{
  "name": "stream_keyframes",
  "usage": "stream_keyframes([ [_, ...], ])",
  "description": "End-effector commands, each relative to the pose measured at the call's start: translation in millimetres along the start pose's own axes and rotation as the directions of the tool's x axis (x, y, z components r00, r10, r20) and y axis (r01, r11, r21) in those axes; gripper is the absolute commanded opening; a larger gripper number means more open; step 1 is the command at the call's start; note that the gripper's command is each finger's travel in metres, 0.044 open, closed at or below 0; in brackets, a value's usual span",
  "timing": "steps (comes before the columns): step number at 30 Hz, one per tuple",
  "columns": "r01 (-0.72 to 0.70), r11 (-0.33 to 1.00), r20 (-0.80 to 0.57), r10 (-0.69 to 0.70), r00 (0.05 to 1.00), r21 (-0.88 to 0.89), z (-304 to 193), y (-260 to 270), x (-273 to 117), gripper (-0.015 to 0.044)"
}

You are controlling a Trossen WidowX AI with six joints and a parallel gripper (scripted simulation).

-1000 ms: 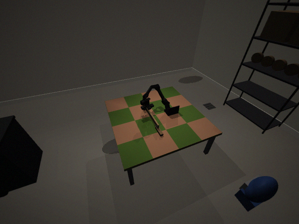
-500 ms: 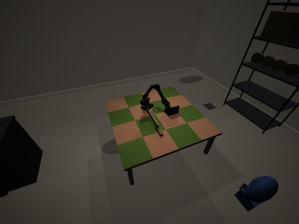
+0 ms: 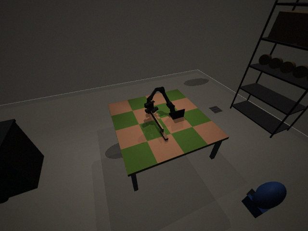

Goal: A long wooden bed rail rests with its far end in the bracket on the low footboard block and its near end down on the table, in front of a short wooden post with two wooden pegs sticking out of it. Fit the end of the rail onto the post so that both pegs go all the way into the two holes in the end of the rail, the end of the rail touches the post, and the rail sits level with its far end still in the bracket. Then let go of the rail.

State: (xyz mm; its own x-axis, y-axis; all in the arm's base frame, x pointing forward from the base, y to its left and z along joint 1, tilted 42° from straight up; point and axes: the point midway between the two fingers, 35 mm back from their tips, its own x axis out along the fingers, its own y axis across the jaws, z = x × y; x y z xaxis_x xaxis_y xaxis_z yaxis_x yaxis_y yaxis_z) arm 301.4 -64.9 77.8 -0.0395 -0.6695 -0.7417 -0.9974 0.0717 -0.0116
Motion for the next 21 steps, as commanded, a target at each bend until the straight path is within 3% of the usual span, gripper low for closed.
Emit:
stream_keyframes([
  [1,0.003,1.000,-0.002,-0.003,1.000,-0.002,-3.0,-0.2,-1.6,0.0000],
  [21,0.003,1.000,-0.003,-0.003,1.000,-0.002,-8.9,-0.3,-0.2,0.0000],
])
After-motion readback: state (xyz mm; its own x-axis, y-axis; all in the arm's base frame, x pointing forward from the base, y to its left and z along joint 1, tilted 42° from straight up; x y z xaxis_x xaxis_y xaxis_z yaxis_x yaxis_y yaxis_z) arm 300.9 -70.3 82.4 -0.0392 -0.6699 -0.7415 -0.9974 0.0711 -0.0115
